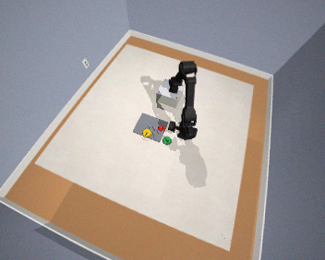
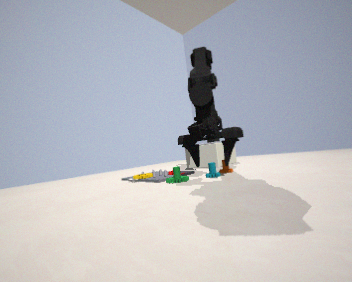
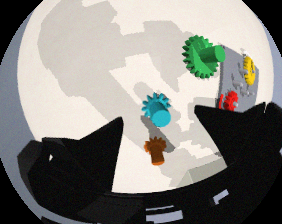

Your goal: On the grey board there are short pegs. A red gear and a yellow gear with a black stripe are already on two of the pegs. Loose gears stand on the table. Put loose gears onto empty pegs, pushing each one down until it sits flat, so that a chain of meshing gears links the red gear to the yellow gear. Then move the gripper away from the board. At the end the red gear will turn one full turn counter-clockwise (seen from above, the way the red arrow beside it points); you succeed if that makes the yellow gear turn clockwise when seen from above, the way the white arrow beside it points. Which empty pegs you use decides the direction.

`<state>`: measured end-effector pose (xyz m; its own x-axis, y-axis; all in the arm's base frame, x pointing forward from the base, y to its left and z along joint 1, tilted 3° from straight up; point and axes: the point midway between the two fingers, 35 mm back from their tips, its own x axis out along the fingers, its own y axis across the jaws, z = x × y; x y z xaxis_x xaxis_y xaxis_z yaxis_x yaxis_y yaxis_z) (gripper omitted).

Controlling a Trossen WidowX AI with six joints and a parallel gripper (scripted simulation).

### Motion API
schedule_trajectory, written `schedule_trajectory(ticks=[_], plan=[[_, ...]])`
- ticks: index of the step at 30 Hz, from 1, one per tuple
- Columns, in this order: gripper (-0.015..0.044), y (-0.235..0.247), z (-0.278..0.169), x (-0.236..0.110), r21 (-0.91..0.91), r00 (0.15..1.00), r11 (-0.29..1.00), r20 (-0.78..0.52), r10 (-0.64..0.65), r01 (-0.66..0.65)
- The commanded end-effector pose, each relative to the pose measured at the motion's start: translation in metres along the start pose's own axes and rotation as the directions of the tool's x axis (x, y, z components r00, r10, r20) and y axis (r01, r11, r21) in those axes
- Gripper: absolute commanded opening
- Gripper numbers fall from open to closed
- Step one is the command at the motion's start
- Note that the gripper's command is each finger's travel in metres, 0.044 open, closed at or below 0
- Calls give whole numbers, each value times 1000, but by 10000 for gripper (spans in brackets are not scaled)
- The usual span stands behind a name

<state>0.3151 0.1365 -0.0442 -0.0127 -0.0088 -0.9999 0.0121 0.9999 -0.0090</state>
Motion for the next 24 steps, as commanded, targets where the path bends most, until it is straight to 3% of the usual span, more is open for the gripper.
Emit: schedule_trajectory(ticks=[1,13,24], plan=[[414,0,-1,2,4,1000,1000,-4,3,-3],[99,0,-1,2,4,1000,1000,-4,3,-3],[25,0,-1,2,4,1000,1000,-4,3,-3]])
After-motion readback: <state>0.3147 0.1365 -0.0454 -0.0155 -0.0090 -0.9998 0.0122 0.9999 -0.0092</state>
